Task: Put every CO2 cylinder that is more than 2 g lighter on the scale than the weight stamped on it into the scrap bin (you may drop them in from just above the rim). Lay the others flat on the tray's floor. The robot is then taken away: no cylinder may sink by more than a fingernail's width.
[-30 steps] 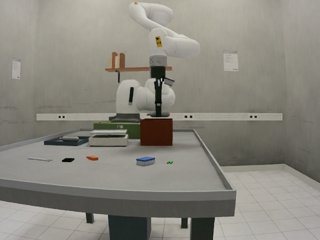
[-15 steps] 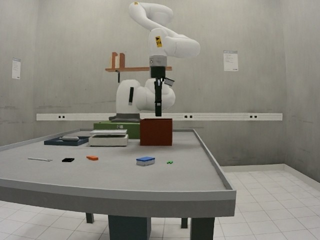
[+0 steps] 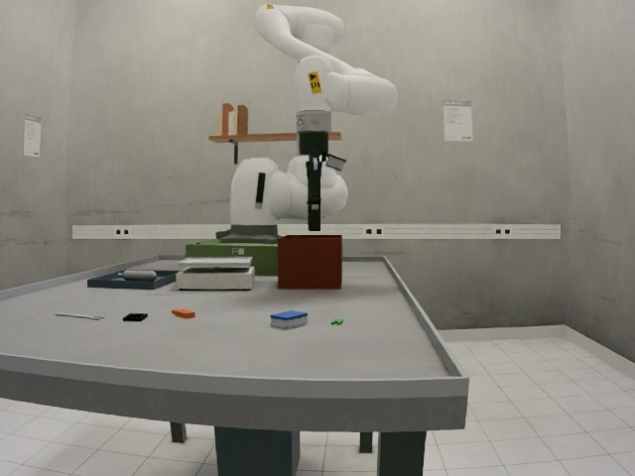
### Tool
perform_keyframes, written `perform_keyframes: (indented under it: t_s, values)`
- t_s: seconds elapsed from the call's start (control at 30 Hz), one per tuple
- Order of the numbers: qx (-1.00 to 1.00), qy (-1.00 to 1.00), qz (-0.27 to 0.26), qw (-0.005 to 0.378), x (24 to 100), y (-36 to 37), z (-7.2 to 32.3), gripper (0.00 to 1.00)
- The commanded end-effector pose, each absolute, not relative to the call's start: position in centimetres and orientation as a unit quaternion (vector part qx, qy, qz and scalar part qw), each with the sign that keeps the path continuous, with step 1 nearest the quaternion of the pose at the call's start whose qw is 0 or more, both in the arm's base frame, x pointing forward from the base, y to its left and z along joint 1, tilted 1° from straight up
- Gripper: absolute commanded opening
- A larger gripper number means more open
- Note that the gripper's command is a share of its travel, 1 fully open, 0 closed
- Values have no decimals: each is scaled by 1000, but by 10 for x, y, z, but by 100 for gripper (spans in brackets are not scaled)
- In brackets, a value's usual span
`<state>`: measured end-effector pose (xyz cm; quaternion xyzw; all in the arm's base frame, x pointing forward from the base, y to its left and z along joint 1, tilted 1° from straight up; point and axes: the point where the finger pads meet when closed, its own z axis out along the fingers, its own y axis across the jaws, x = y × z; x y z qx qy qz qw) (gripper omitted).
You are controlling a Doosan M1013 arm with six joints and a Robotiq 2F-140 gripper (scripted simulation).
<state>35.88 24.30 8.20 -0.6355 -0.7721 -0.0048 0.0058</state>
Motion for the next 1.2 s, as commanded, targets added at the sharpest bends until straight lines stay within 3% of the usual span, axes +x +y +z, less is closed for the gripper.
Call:
perform_keyframes:
  t_s: [0.0, 0.57, 1.17]
  values:
    - [-636, -772, -5, 6, 359, 243, 83, 39]
    - [-636, -772, -5, 6, 359, 243, 85, 39]
    - [-636, -772, -5, 6, 359, 243, 117, 39]
